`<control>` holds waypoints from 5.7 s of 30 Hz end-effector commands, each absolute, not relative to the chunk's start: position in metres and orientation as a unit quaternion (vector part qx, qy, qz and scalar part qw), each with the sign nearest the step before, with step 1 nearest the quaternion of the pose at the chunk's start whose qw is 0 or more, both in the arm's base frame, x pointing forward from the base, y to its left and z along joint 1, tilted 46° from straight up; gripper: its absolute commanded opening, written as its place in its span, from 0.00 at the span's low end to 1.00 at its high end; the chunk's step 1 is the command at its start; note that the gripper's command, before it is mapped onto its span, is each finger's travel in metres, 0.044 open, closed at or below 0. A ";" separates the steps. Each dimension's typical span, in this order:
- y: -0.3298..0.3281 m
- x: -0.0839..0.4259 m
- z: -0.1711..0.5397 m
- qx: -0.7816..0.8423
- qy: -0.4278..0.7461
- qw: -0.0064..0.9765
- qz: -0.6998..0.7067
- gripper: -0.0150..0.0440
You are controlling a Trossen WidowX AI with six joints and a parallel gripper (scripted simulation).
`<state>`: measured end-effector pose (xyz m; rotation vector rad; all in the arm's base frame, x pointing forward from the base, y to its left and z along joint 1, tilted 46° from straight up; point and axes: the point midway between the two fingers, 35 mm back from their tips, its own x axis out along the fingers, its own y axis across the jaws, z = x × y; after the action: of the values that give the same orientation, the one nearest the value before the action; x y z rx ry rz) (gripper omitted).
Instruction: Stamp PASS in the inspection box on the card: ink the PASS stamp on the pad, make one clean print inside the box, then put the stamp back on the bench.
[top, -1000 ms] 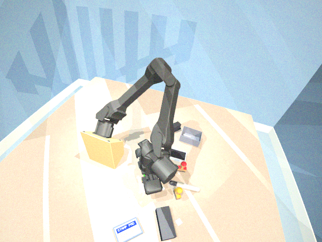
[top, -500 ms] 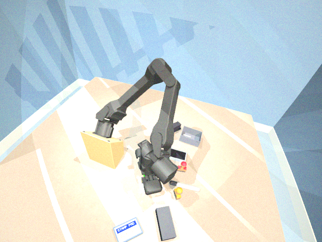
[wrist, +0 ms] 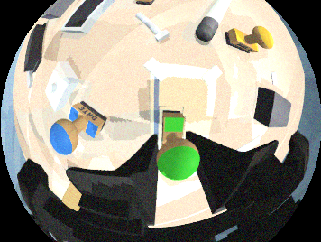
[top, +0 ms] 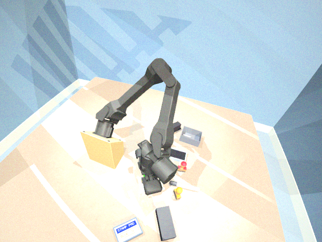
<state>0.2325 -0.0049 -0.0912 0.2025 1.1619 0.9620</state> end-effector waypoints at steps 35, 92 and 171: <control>-0.004 0.233 -0.092 0.094 0.526 0.725 0.435 0.25; -0.017 0.233 -0.080 0.094 0.527 0.725 0.434 0.25; 0.096 0.234 0.109 0.094 0.523 0.724 0.439 0.25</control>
<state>0.2375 0.0917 0.1054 0.1929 1.1504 0.9708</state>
